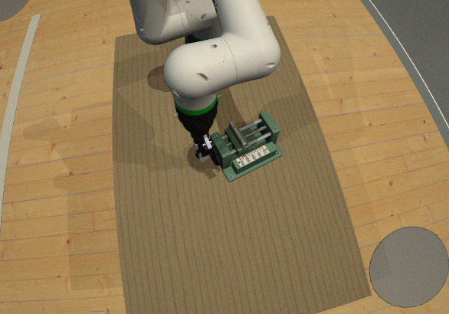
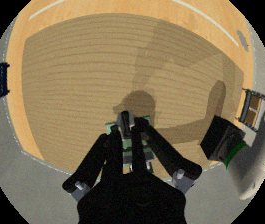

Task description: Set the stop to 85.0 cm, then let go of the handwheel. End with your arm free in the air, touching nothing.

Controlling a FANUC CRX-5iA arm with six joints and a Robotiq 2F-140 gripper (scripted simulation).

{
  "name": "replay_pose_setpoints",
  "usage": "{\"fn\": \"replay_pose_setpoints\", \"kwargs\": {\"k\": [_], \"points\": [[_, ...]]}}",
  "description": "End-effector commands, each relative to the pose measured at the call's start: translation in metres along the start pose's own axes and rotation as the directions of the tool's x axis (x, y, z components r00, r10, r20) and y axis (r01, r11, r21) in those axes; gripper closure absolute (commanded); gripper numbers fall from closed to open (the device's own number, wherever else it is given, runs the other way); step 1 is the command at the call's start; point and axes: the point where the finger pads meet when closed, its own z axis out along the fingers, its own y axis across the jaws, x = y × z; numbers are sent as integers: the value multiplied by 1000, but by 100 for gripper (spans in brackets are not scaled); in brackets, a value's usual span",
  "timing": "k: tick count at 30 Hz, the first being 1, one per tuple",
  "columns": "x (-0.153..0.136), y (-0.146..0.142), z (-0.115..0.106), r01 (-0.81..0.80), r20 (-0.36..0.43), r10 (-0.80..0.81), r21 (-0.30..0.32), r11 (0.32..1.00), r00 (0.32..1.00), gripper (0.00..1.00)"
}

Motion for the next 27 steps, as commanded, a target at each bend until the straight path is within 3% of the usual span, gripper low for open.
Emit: {"fn": "replay_pose_setpoints", "kwargs": {"k": [1, 27], "points": [[0, -1, 0, 0, 0, 0, 0, 1000, 1000, 96], [0, -12, 4, 0, 0, 0, 0, 1000, 1000, 96]]}}
